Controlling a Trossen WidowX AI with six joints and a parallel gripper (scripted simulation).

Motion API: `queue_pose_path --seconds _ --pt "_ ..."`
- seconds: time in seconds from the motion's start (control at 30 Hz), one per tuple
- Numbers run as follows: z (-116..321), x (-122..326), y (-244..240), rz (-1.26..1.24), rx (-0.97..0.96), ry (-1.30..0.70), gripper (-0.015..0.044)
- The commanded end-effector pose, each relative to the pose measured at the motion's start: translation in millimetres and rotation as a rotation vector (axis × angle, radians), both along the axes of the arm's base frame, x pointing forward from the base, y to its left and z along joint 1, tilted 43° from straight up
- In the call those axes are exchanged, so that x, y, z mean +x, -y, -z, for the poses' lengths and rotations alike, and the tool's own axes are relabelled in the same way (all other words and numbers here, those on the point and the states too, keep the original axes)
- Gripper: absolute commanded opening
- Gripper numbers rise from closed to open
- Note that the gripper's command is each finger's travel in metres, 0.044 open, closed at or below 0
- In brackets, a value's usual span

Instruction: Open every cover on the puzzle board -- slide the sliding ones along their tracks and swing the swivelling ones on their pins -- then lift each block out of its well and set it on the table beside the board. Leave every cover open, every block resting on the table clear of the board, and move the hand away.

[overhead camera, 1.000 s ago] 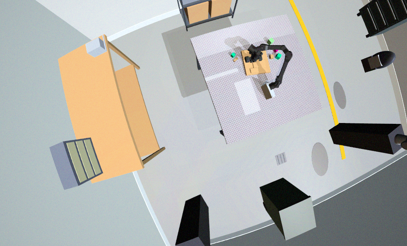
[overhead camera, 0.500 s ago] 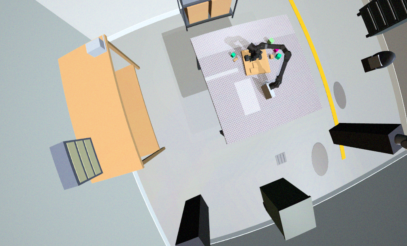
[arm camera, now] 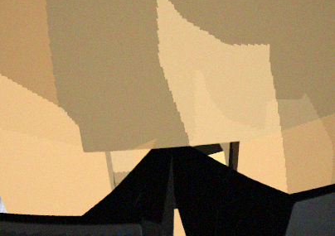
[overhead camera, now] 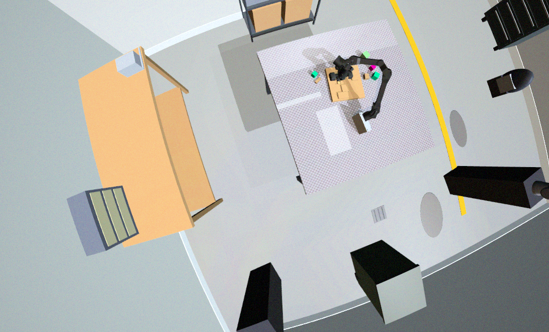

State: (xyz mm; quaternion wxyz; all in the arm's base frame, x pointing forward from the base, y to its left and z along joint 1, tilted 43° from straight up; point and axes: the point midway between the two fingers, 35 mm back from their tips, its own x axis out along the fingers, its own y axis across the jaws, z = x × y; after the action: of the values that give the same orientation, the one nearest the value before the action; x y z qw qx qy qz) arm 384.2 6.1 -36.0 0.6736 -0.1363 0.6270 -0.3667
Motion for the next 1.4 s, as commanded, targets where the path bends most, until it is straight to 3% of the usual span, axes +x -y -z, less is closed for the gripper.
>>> queue_pose_path --seconds 0.0,1.37 --pt "-3 8 1 -0.007 -0.002 0.009 0.0" --pt "-19 36 2 -0.007 -0.003 0.011 0.0"
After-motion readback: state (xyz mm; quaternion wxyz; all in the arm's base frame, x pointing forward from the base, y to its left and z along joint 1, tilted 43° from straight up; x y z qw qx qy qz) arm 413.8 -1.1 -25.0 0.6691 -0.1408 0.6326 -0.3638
